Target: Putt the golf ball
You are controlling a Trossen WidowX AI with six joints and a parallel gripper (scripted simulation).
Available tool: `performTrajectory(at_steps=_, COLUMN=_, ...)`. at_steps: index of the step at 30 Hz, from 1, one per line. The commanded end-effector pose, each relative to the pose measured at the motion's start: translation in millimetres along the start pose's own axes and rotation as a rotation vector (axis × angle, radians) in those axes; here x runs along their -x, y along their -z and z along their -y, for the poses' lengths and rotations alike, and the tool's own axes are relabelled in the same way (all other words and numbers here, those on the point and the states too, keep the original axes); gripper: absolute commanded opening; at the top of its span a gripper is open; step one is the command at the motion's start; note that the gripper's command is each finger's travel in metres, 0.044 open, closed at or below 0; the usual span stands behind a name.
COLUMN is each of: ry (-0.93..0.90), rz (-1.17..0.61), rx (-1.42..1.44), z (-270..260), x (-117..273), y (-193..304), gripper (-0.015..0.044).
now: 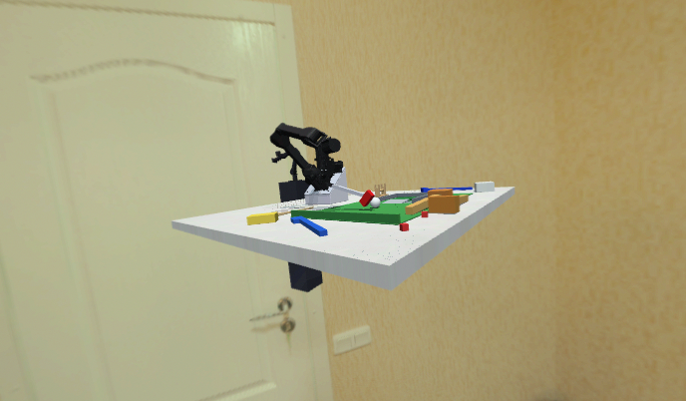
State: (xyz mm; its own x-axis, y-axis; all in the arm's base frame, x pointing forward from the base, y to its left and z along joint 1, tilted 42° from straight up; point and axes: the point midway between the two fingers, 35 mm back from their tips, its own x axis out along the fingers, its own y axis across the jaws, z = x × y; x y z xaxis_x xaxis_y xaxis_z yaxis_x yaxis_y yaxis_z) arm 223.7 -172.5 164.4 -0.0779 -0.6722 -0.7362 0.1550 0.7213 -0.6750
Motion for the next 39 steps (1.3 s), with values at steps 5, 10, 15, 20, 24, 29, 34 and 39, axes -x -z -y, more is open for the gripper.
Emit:
performTrajectory(at_steps=5, ry=-0.004, rz=0.004, rx=0.004, z=-1, x=-12, y=0, gripper=0.0)
performTrajectory(at_steps=10, ry=0.001, rz=0.0, rx=-0.001, z=0, x=-9, y=0, gripper=0.0)
performTrajectory(at_steps=15, ry=0.001, rz=0.0, rx=-0.001, z=0, x=-9, y=0, gripper=0.0)
performTrajectory(at_steps=20, ry=-0.001, rz=0.001, rx=0.001, z=11, x=-11, y=0, gripper=0.0)
performTrajectory(at_steps=24, ry=-0.002, rz=0.004, rx=0.003, z=26, x=-12, y=0, gripper=0.0)
performTrajectory(at_steps=29, ry=-0.002, rz=0.004, rx=0.003, z=29, x=-13, y=0, gripper=0.0)
performTrajectory(at_steps=34, ry=-0.006, rz=-0.002, rx=0.009, z=26, x=-14, y=1, gripper=0.0)
performTrajectory(at_steps=39, ry=-0.023, rz=-0.002, rx=0.006, z=-24, x=-15, y=-7, gripper=0.0)
